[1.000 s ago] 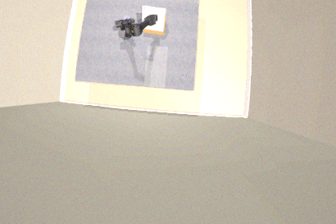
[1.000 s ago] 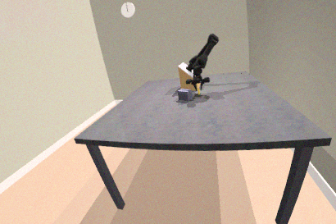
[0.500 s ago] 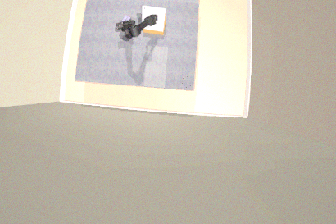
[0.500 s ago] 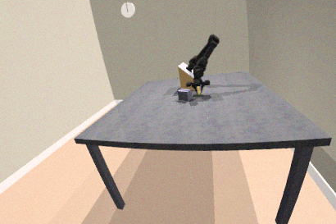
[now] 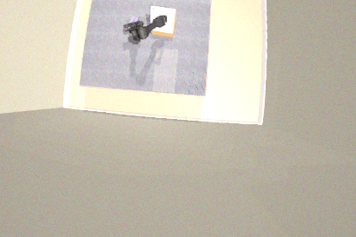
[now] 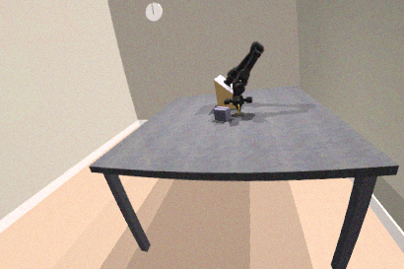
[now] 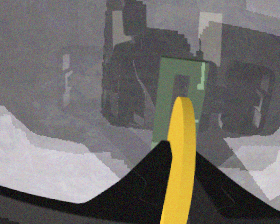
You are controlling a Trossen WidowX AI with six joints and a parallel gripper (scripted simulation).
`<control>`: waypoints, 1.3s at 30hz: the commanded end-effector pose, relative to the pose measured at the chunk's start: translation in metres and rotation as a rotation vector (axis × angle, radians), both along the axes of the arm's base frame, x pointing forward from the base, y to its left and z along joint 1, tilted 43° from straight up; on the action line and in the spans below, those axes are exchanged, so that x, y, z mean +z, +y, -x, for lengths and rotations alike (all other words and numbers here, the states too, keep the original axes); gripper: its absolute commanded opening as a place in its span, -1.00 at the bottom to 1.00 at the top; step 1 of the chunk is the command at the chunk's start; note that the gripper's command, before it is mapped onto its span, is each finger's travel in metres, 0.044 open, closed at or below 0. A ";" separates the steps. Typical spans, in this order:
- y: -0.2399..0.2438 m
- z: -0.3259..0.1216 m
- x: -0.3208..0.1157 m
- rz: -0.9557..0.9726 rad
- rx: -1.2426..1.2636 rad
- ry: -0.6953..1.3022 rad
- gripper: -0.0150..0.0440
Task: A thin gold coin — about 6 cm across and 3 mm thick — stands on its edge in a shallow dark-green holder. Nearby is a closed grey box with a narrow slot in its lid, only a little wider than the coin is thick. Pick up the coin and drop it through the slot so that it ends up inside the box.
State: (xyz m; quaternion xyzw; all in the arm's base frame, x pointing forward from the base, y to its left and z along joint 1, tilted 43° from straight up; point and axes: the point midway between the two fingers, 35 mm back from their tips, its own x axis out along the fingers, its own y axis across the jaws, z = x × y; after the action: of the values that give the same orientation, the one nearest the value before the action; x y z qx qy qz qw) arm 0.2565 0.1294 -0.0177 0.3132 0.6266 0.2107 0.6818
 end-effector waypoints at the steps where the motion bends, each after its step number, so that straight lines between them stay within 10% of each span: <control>1: 0.000 0.000 0.000 0.002 -0.004 0.003 -0.49; 39: -0.060 0.008 0.062 0.009 -0.004 0.003 -0.49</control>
State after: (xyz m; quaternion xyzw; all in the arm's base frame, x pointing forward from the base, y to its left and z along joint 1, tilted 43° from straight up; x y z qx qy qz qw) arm 0.2492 0.0725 0.0378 0.3115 0.6302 0.2016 0.6821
